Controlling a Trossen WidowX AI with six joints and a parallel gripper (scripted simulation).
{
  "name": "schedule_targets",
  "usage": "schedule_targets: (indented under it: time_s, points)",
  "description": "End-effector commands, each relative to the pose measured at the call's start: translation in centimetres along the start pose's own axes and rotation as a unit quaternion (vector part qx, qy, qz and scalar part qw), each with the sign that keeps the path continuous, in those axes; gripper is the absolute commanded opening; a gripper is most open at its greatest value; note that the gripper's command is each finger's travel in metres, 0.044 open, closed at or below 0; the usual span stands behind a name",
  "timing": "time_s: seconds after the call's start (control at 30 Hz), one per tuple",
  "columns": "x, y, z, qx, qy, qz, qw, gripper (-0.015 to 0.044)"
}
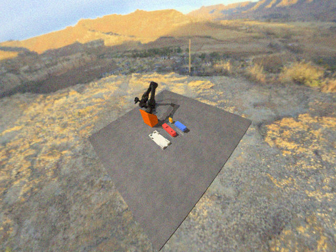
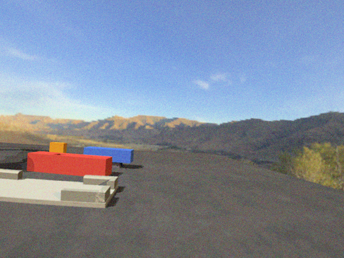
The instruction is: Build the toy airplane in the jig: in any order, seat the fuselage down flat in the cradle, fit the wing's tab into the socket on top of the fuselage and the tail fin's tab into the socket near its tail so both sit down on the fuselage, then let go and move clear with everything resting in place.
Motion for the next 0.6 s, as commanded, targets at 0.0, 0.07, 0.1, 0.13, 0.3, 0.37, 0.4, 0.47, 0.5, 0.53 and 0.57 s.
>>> schedule_targets:
  time_s: [0.0,0.07,0.1,0.13,0.3,0.37,0.4,0.47,0.5,0.53,0.57]
  points:
    - [0.0,0.0,0.0,0.0,0.0,0.0,1.0,0.0426]
    - [0.1,-0.3,-0.1,0.007,0.0,-0.005,1.0,0.044]
    - [0.1,-0.6,-0.3,0.015,0.0,-0.012,1.0,0.044]
    - [0.2,-1.1,-0.6,0.027,0.001,-0.022,0.999,0.044]
    - [0.9,-4.7,-3.1,0.118,0.011,-0.102,0.988,0.044]
    - [1.0,-6.3,-4.4,0.155,0.019,-0.137,0.978,0.044]
    - [1.1,-7.0,-5.0,0.172,0.023,-0.155,0.973,0.044]
    - [1.1,-8.4,-6.4,0.206,0.033,-0.191,0.959,0.044]
    - [1.1,-9.1,-7.2,0.223,0.039,-0.209,0.951,0.044]
    - [1.1,-9.8,-7.9,0.239,0.045,-0.227,0.943,0.044]
    - [1.0,-10.5,-8.7,0.255,0.052,-0.245,0.934,0.044]
Point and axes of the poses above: the point midway between the two fingers, 35 mm back from their tips, its own y axis out along the fingers, its own z axis across the jaws, x = y × z, the point moved 5 cm from there along -y, back along the fingers, and after that the axes turned 15 degrees about y, right-handed, at the moved point
